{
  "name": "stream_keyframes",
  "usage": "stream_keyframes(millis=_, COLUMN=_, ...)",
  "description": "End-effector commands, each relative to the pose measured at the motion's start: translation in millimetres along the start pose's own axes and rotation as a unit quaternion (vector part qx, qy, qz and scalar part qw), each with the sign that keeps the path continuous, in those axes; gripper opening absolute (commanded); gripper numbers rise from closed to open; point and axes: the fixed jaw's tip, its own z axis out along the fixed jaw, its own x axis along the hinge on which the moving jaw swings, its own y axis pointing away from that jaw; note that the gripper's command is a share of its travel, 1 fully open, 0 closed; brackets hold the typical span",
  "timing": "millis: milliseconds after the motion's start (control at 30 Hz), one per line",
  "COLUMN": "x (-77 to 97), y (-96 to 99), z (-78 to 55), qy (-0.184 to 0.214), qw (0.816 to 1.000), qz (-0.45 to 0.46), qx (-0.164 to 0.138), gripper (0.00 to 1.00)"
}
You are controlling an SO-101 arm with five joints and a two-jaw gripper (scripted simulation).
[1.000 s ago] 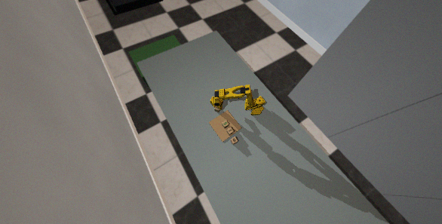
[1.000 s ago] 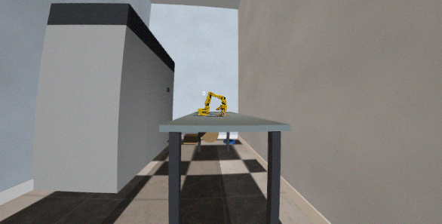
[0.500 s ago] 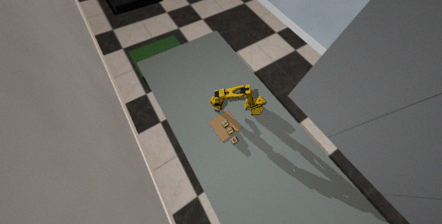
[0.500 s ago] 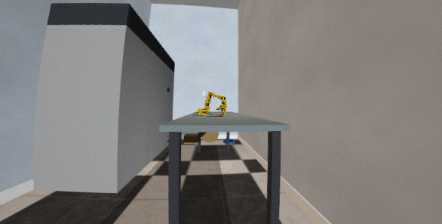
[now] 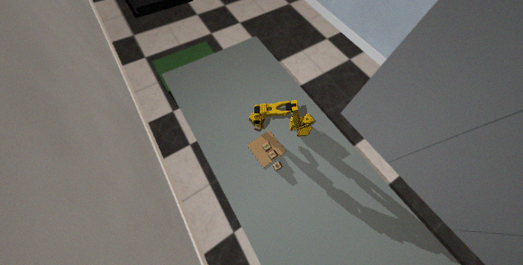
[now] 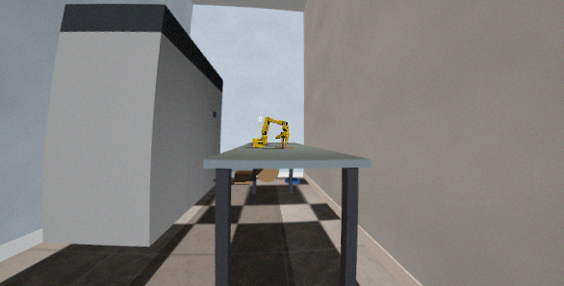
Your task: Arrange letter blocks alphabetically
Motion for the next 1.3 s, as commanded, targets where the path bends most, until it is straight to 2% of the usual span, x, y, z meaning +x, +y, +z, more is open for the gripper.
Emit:
stream_keyframes(millis=0, x=8.6, y=15.8, z=-33.1, qy=0.029, qw=0.998, qz=0.0, qx=-0.061, gripper=0.0)
stream_keyframes(millis=200, x=7.1, y=13.5, z=-50.1, qy=0.029, qw=0.998, qz=0.0, qx=-0.061, gripper=0.0)
stream_keyframes(millis=367, x=6.2, y=12.0, z=-57.2, qy=0.029, qw=0.998, qz=0.0, qx=-0.061, gripper=0.0)
stream_keyframes(millis=867, x=6.3, y=11.5, z=-58.1, qy=0.03, qw=0.998, qz=0.006, qx=-0.06, gripper=0.0)
stream_keyframes(millis=1267, x=7.8, y=9.6, z=-57.9, qy=0.033, qw=0.997, qz=0.047, qx=-0.059, gripper=0.0)
